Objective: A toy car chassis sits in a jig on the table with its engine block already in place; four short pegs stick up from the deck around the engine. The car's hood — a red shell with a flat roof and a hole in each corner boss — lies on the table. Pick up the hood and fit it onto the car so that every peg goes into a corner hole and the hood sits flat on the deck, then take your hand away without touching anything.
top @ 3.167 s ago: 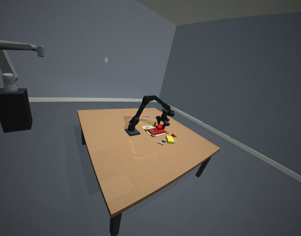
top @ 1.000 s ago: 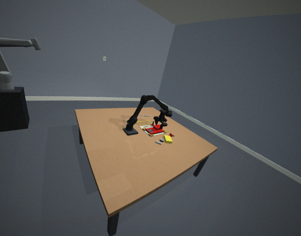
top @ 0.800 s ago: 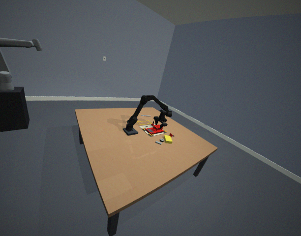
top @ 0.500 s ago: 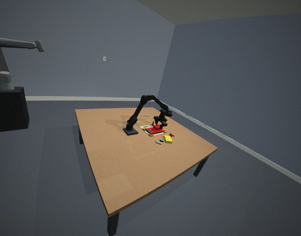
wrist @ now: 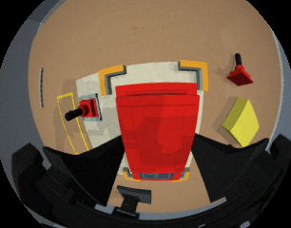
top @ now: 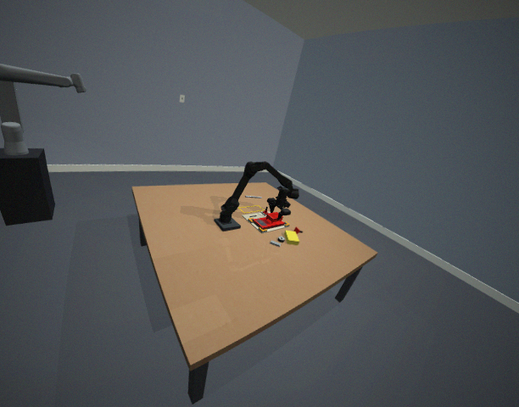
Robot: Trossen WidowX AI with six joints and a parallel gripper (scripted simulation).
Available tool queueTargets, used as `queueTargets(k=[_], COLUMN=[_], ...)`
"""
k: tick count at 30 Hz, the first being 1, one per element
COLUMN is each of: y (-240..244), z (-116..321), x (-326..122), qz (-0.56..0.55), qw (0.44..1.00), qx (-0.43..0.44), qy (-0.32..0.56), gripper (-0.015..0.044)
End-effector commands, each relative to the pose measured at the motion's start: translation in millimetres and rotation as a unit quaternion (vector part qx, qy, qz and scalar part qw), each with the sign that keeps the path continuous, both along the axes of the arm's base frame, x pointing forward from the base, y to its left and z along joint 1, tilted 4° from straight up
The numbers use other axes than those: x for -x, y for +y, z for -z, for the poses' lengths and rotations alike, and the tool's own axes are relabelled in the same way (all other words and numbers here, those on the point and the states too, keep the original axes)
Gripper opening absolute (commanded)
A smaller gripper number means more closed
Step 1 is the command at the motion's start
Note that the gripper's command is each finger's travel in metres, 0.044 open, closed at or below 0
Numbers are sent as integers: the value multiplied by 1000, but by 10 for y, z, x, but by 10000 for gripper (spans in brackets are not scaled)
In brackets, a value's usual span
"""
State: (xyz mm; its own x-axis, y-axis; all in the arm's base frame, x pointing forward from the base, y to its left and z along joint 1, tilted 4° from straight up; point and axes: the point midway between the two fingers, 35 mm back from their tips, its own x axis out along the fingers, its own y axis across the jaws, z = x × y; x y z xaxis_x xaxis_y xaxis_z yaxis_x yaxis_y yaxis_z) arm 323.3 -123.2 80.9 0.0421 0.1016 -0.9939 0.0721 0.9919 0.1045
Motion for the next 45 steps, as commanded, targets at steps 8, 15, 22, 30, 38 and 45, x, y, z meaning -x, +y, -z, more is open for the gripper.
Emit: queueTargets(k=[8,15,22,30,38,45], y=[5,6,8,9,8,8], z=[48,74,104,135,121,121], x=[-3,-4,-9,-14,-12,-12], qz=[-1,-1,-1,-1,-2,-2], qw=[1000,1000,1000,1000,1000,1000], qx=[-1,-1,-1,-1,0,0], qy=[0,0,0,0,0,0], gripper=[0,0,0,0,79,262])
